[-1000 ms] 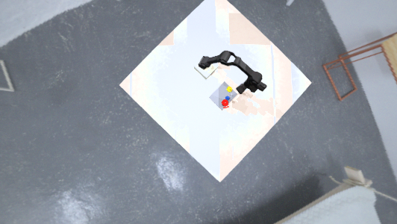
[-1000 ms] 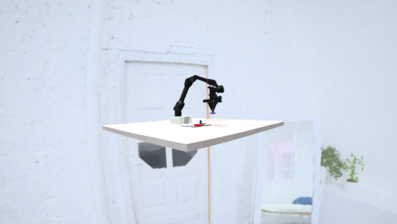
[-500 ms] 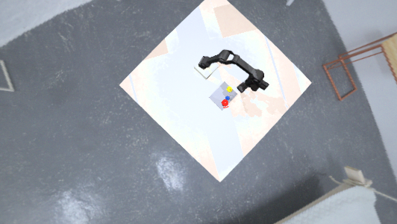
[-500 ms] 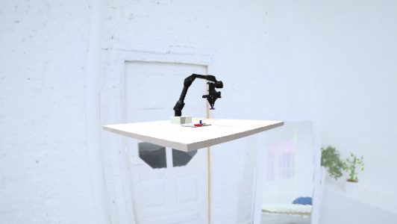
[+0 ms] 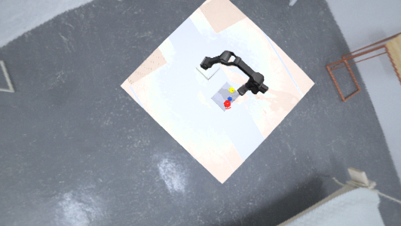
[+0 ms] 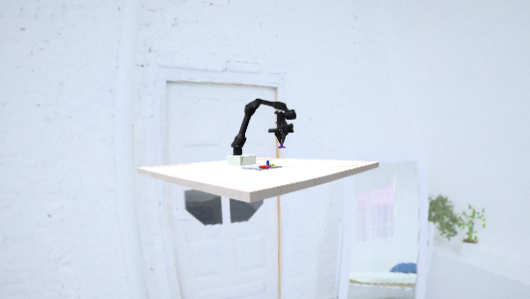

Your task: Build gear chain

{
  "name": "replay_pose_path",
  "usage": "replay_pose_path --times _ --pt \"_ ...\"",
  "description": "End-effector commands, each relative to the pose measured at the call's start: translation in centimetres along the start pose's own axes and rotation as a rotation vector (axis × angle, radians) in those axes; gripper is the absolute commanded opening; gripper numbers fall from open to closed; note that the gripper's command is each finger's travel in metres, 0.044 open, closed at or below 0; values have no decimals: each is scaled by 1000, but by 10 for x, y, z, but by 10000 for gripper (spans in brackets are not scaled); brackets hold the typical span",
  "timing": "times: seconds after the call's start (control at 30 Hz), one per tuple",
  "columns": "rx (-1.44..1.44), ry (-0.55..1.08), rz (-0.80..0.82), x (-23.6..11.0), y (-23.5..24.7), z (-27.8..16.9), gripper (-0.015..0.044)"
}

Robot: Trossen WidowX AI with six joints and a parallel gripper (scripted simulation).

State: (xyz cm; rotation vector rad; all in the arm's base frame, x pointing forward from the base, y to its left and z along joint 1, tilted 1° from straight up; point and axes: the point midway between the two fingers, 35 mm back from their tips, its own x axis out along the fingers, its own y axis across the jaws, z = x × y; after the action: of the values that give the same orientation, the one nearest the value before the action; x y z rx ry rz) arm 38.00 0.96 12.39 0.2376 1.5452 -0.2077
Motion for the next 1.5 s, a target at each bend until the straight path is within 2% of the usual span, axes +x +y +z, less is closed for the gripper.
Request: replay_pose_path --times 0.0,1.47 --pt "-5 -9 4 3 -7 1 0" --pt "-5 -8 -3 68 -82 -7 0"
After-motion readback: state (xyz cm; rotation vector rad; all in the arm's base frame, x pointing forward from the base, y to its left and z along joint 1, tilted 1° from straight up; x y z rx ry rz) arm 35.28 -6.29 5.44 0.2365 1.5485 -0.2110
